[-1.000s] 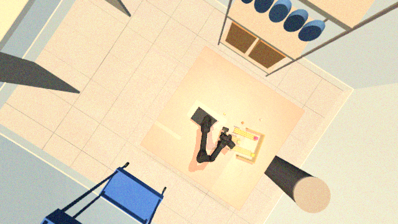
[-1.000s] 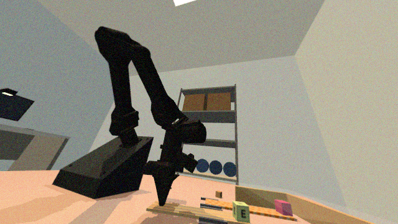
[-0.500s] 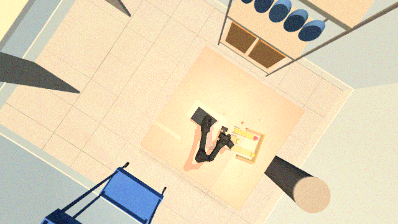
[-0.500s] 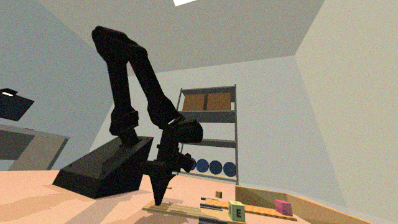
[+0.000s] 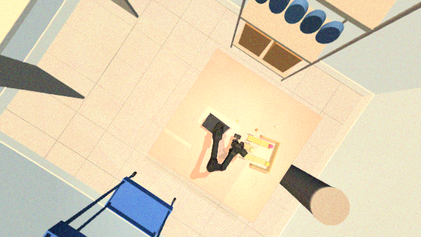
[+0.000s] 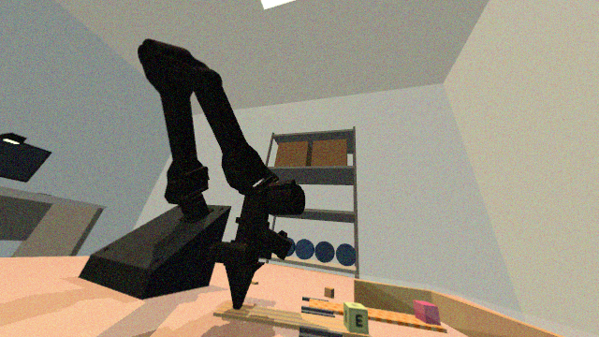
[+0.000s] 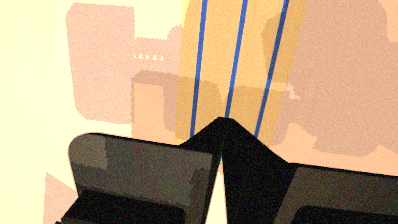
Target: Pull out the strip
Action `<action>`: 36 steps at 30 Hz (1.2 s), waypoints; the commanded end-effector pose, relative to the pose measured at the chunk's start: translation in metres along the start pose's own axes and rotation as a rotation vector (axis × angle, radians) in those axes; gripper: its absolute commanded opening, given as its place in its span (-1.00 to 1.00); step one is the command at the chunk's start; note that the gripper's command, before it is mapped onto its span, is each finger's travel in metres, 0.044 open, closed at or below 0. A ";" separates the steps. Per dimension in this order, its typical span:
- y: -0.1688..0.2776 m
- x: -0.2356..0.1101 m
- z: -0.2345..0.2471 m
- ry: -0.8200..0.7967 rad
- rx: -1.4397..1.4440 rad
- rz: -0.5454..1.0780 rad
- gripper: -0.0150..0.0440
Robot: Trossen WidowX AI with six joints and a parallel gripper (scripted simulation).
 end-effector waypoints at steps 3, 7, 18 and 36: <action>0.009 0.005 -0.001 -0.004 -0.005 0.033 -0.49; 0.009 0.005 -0.001 -0.004 -0.005 0.033 -0.49; 0.009 0.005 -0.001 -0.004 -0.005 0.033 -0.49; -0.004 -0.042 0.000 -0.006 -0.003 0.031 -0.49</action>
Point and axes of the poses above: the point midway between the two fingers, 35 mm back from their tips, its own x axis out along the fingers, its own z axis across the jaws, y = z × x, the point moved 4 cm from there along -x, back along the fingers, and after that the axes turned 6 degrees about x, right-handed, at the moved point
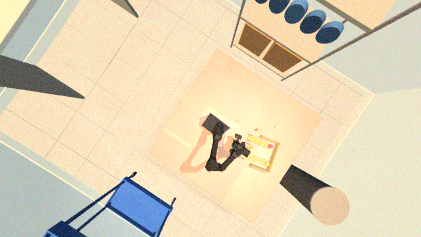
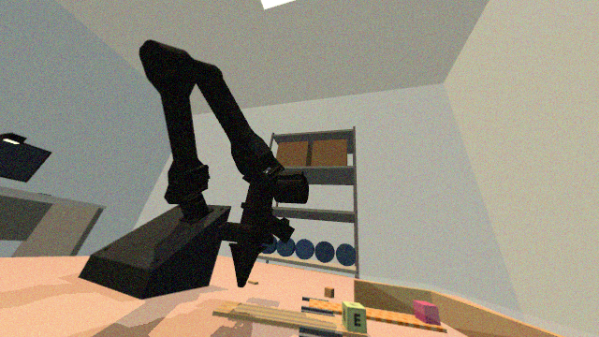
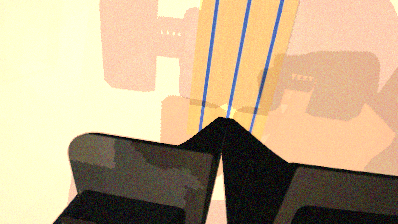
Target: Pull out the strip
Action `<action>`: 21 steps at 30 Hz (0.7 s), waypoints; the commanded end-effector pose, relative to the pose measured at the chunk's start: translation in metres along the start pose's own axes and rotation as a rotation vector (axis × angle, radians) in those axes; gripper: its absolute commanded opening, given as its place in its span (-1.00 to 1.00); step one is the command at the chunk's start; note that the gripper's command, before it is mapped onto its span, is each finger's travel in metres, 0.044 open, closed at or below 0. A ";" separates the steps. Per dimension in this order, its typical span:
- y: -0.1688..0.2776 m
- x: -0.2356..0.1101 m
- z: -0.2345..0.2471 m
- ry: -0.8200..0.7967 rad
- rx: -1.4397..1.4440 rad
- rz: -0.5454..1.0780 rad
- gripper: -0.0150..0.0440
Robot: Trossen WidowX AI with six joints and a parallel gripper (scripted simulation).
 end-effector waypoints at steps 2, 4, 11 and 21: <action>0.000 -0.011 0.001 0.006 0.010 0.003 -0.49; -0.007 -0.010 0.000 0.006 -0.014 0.002 -0.31; -0.038 -0.013 0.000 0.005 -0.066 0.001 0.31; -0.073 -0.020 -0.002 0.005 -0.064 0.000 1.00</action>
Point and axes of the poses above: the point midway between the two fingers, 35 mm back from their tips, its own x axis out along the fingers, its own z axis across the jaws, y = z × x, the point moved 4 cm from there along -x, back along the fingers, and after that the axes turned 6 degrees about x, right-handed, at the moved point
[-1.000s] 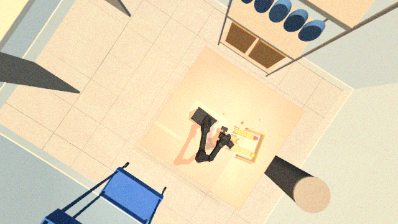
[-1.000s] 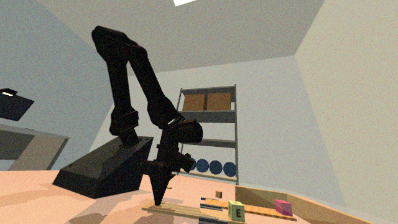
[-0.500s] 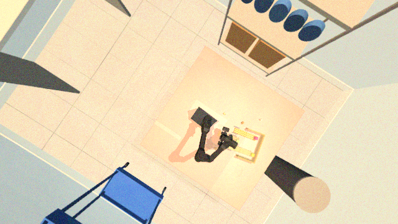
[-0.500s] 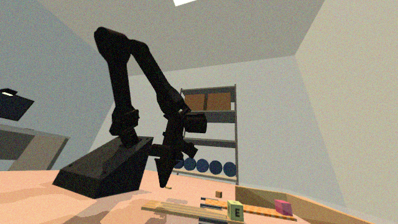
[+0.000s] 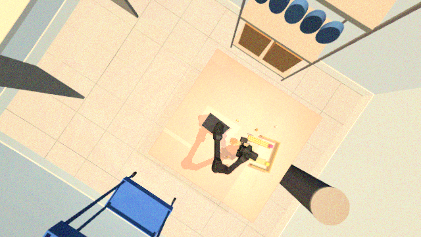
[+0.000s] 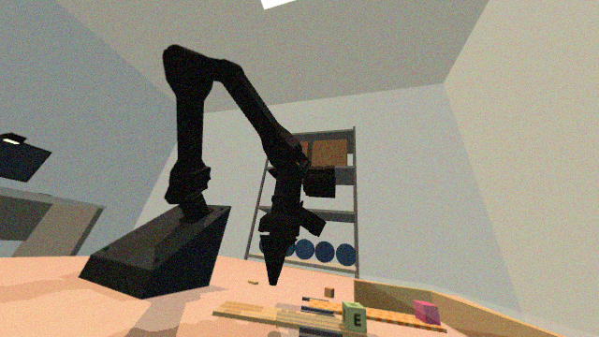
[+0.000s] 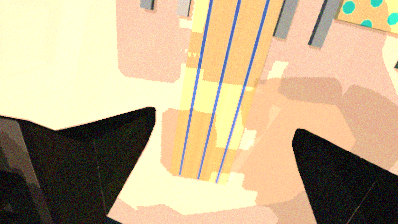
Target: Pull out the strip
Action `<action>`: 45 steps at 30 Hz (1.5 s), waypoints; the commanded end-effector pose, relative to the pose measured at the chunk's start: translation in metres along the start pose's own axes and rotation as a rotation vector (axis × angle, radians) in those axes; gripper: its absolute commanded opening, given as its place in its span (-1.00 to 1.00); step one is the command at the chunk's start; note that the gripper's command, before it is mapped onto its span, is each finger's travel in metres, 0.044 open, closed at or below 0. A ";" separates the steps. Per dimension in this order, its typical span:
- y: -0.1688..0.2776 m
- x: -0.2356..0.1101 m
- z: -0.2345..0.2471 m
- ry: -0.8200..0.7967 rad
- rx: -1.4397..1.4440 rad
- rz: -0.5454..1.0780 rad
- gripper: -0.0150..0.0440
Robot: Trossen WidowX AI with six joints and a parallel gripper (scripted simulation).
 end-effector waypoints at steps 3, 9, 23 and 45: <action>-0.023 -0.002 -0.001 0.001 -0.003 0.006 1.00; -0.044 -0.006 -0.003 0.001 -0.002 0.005 1.00; -0.094 -0.013 -0.006 0.001 0.000 0.003 1.00; -0.138 -0.003 -0.001 0.000 0.002 0.001 0.36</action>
Point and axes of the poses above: the point midway between the two fingers, 35 mm back from their tips, its own x axis out along the fingers, its own z axis across the jaws, y = z × x, the point moved 4 cm from there along -x, back along the fingers, and after that the axes turned 6 degrees about x, right-handed, at the moved point
